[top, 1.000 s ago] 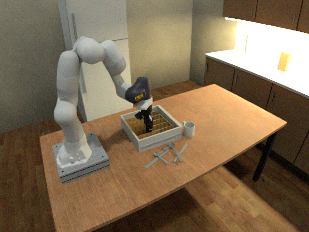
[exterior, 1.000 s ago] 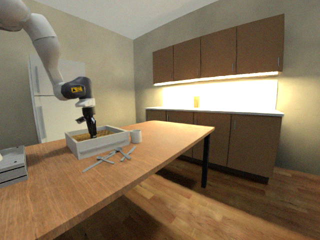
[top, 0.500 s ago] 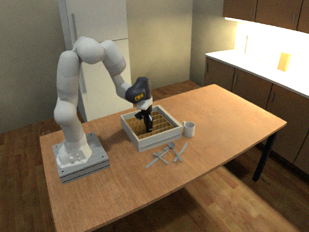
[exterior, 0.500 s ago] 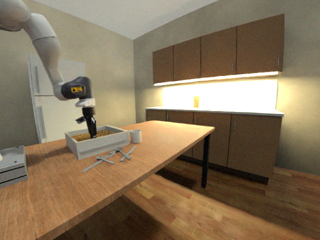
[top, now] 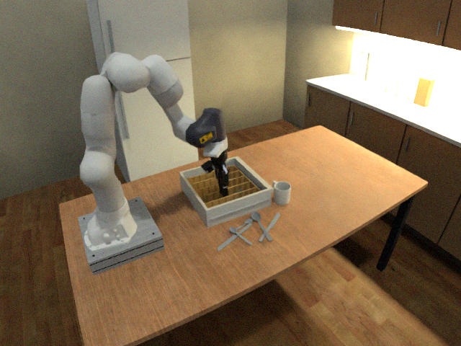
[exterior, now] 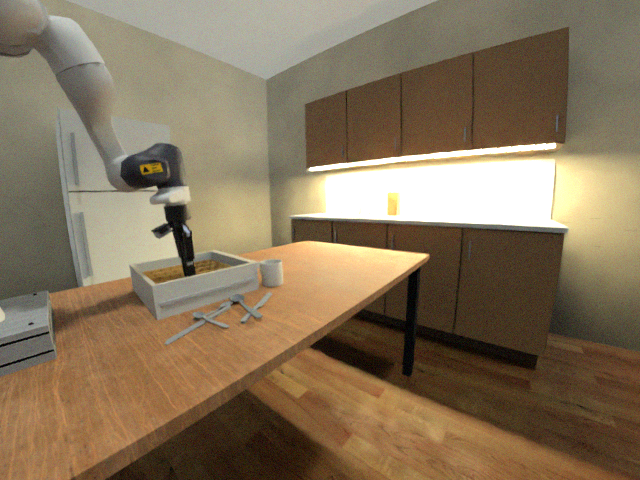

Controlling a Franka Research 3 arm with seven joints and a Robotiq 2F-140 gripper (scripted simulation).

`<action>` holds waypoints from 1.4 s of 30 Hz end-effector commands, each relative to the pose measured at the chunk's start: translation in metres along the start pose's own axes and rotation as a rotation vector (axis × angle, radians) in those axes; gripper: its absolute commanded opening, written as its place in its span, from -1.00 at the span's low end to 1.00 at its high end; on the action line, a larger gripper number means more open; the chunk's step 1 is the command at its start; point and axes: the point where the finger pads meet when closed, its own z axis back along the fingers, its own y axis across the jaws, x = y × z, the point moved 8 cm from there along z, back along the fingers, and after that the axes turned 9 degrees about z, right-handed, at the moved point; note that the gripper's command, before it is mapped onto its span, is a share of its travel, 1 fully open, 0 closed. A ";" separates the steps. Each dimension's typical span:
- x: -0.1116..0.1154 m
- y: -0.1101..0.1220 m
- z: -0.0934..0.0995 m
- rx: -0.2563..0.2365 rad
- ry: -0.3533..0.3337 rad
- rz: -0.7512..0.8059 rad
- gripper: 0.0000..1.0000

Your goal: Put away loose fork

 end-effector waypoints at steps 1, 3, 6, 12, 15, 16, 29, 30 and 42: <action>-0.004 -0.001 0.008 0.004 0.019 0.013 -0.54; -0.003 -0.001 0.018 0.004 0.019 0.013 -0.54; -0.002 -0.001 0.036 0.004 0.019 0.013 -0.54; 0.002 -0.002 0.074 0.004 0.019 0.013 -0.54; 0.003 -0.002 0.092 0.004 0.019 0.013 -0.54; 0.003 -0.002 0.092 0.004 0.019 0.013 -0.54; 0.006 -0.003 0.126 0.004 0.019 0.013 -0.54; 0.006 -0.003 0.126 0.004 0.019 0.013 -0.54; 0.009 -0.003 0.126 0.000 0.007 -0.003 1.00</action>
